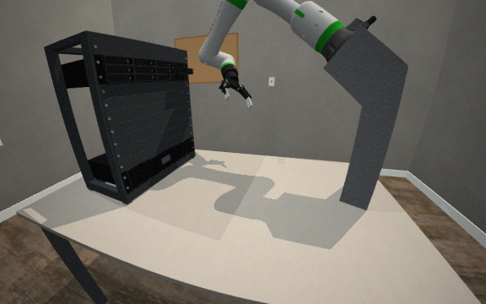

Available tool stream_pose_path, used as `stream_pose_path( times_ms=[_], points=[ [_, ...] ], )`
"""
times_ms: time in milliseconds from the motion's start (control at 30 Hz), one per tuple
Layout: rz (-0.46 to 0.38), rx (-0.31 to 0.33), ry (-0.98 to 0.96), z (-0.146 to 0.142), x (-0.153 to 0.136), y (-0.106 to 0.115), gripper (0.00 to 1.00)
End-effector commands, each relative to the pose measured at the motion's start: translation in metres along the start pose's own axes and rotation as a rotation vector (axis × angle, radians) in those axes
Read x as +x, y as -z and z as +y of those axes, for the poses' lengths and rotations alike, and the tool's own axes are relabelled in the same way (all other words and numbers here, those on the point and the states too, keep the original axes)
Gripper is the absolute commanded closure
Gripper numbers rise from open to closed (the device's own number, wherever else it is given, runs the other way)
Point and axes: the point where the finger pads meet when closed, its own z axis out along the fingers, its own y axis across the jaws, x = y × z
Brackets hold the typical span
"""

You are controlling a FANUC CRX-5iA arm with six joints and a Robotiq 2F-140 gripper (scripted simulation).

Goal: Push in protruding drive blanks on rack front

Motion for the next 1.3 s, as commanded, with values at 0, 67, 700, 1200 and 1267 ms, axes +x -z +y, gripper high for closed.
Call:
stream_pose_path(
  times_ms=[0,67,700,1200,1267],
  points=[
    [0.001,0.000,0.001,-0.0002,0.0001,0.0008,0.00],
    [0.001,0.000,0.001,-0.0002,0.0001,0.0008,0.00],
    [0.001,0.000,0.001,-0.0002,0.0001,0.0008,0.00],
    [-0.003,0.005,-0.004,-0.0013,-0.0015,-0.0012,0.00],
    [-0.007,0.008,-0.007,-0.0020,-0.0025,-0.0026,0.00]
  ],
)
